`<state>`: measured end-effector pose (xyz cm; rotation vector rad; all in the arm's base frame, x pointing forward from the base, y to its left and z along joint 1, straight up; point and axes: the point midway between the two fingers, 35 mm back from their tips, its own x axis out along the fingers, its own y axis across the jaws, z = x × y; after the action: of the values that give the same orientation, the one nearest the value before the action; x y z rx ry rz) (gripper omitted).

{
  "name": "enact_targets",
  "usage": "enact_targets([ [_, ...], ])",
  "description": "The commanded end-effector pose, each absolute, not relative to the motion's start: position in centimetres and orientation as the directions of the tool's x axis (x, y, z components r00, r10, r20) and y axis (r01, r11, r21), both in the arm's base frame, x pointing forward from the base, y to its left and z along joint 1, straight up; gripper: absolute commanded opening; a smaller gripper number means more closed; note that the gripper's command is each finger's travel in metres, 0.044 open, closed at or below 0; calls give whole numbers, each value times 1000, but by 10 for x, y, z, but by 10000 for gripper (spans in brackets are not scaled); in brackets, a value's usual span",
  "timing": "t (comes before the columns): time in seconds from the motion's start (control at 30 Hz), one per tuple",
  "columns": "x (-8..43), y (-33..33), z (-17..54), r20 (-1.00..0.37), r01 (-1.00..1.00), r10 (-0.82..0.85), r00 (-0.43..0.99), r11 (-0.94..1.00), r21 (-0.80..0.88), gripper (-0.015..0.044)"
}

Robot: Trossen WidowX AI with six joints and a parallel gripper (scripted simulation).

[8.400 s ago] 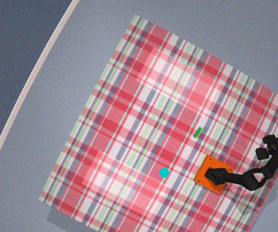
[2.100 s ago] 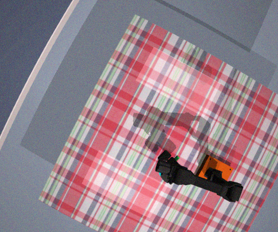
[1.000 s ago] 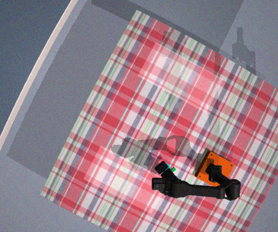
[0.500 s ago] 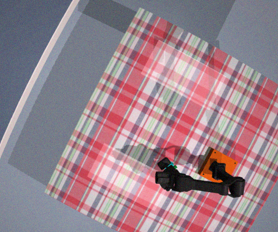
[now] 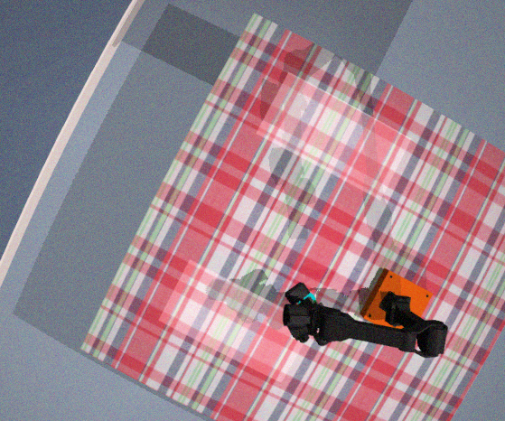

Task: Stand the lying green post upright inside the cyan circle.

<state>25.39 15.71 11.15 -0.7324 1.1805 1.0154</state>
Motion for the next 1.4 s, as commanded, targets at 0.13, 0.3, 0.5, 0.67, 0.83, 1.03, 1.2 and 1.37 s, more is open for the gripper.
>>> enact_targets([
  [0.13, 257, 158, 106, -950, -909, 305, 71, 413, 65, 23],
  [0.3, 259, 159, 104, -938, -904, 338, 81, 421, 74, 23],
  [0.5, 262, 160, 102, -922, -899, 377, 94, 430, 84, 23],
  [0.67, 265, 160, 100, -907, -895, 408, 105, 436, 93, 23],
  [0.83, 267, 161, 99, -891, -892, 439, 116, 442, 101, 23],
  [1.03, 269, 161, 97, -870, -888, 475, 131, 447, 110, 23],
  [1.2, 271, 161, 96, -852, -885, 504, 143, 450, 118, 23],
  [1.37, 273, 161, 95, -833, -883, 531, 155, 453, 124, 23],
])
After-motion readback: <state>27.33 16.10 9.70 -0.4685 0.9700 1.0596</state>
